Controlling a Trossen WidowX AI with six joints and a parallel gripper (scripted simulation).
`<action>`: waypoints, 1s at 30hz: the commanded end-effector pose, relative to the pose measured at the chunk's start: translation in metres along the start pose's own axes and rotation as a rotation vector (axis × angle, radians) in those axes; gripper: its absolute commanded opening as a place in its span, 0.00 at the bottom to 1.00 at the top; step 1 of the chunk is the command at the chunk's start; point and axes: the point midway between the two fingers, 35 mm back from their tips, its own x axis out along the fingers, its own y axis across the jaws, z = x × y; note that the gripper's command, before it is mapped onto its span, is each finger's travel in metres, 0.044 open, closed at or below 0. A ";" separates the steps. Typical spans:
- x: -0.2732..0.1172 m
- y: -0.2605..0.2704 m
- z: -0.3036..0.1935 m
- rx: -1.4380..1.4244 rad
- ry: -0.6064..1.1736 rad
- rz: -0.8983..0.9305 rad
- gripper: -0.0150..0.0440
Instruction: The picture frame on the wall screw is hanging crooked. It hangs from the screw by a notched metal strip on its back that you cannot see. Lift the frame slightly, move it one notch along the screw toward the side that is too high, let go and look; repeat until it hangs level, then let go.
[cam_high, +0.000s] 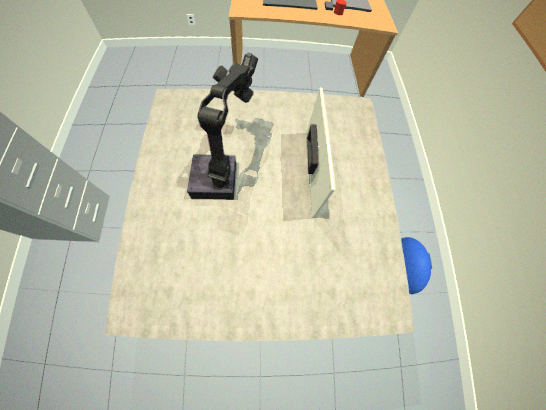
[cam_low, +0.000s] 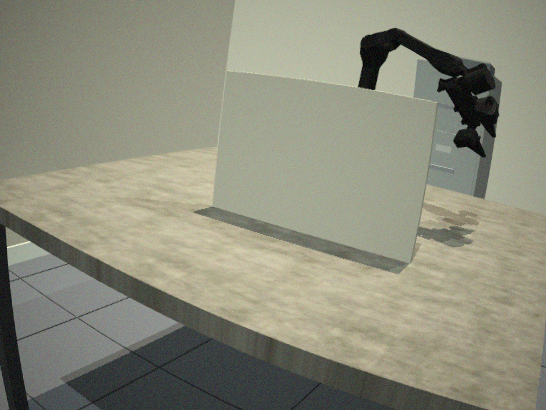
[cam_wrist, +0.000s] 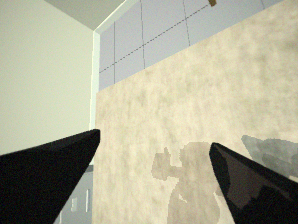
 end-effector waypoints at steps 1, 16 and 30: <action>-0.001 -0.001 0.000 0.005 -0.007 -0.010 0.89; -0.120 -0.098 -0.023 0.638 -1.091 -0.474 0.69; -0.234 -0.154 -0.163 1.217 -2.333 0.039 0.69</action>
